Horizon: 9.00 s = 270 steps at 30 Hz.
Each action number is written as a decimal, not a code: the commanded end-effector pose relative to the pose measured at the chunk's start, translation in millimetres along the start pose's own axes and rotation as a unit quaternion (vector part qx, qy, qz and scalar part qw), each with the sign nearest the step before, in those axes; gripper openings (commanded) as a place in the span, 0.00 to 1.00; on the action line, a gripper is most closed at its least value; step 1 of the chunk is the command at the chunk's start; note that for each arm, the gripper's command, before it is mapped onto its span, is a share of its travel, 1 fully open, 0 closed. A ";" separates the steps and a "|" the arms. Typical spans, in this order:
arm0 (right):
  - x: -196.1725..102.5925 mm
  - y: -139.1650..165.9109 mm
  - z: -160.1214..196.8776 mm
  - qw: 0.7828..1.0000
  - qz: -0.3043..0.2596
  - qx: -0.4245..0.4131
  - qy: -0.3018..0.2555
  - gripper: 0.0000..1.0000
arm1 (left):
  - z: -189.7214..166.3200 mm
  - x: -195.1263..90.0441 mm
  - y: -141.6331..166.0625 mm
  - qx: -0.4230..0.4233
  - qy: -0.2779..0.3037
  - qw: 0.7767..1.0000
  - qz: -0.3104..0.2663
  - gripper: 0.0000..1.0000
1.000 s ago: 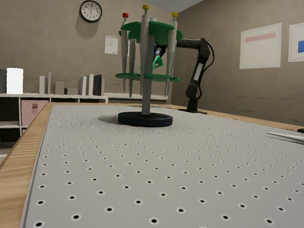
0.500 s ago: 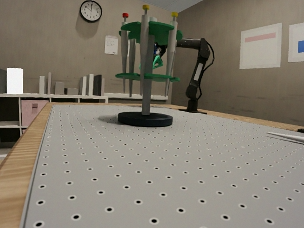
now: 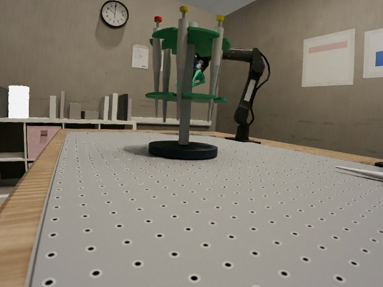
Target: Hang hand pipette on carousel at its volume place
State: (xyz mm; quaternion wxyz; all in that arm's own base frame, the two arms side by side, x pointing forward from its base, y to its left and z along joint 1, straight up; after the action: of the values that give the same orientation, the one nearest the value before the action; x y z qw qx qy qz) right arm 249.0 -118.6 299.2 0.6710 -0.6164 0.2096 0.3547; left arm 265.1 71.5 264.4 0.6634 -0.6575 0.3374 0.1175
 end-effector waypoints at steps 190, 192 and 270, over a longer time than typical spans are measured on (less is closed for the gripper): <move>-1.2 -3.7 -3.0 1.000 -0.011 -0.004 -0.004 1.00 | -204.8 241.5 -50.5 -0.498 0.322 0.786 -0.174 0.49; -1.2 -3.7 -3.0 1.000 -0.011 -0.004 -0.004 1.00 | -204.8 241.5 -50.5 -0.498 0.322 0.786 -0.174 0.49; -1.2 -3.7 -3.0 1.000 -0.011 -0.004 -0.004 1.00 | -224.1 296.5 -65.7 -0.506 0.306 0.792 -0.154 0.49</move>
State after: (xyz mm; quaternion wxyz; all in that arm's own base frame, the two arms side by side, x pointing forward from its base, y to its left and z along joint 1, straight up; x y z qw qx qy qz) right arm 249.0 -118.6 299.2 0.6710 -0.6164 0.2096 0.3547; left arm 452.0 -224.7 147.1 0.1087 -0.9443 0.3099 -0.0227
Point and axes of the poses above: on each arm, the point where the finger pads meet when closed, its own x axis out along the fingers, its own z axis across the jaws, y = z × x, the point moved 7 cm from there along -x, back along the fingers, and after that the axes turned 13 degrees about x, right-handed, at the moved point
